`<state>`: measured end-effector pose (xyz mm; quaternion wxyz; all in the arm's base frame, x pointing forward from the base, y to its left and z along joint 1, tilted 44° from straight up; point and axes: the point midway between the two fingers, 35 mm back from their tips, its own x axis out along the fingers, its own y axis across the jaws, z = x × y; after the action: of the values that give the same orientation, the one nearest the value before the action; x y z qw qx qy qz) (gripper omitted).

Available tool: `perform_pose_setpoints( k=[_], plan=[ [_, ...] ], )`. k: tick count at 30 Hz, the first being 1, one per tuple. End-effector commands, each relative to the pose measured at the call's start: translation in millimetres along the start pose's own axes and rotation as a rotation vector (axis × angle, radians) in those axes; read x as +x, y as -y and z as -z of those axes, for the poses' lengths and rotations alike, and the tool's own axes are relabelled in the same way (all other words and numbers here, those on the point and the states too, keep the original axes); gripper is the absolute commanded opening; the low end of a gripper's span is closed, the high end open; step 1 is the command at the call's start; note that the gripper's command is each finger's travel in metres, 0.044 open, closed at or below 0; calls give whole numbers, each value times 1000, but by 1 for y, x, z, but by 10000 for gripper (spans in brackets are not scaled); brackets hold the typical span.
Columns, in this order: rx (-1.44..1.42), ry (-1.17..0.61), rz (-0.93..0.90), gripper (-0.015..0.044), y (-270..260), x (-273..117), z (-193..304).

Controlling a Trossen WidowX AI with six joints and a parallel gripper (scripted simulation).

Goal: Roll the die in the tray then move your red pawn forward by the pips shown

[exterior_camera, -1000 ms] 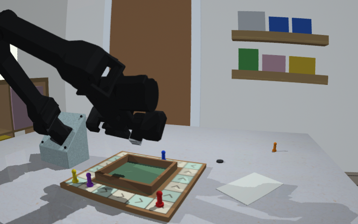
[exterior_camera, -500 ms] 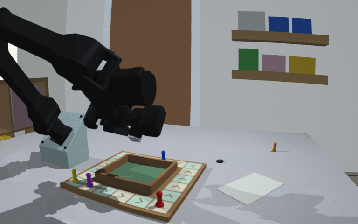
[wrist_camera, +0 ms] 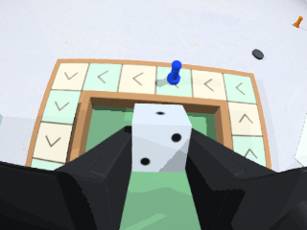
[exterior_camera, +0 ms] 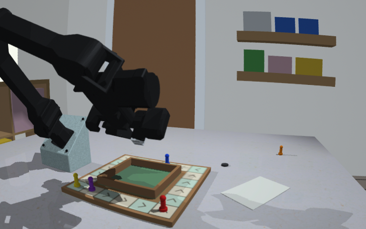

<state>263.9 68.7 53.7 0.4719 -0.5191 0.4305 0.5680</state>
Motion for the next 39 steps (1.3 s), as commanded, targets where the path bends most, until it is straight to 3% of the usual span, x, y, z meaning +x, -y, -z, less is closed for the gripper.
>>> perform_pose_setpoints(
  k=[1,13,15,19,23,28,30,33,39],
  plan=[
    [0,0,0,131,0,0,0],
    [-6,6,3,440,0,-26,-30],
    [7,-59,-24,440,-2,-20,-28],
    [40,-472,-89,440,-6,8,-18],
    [-1,-827,-2,440,0,17,-18],
    [-5,-843,5,440,1,17,-18],
    [-3,-757,-45,440,-6,20,-18],
    [178,-754,40,361,12,13,-10],
    [930,-713,394,204,77,-23,36]
  ],
)
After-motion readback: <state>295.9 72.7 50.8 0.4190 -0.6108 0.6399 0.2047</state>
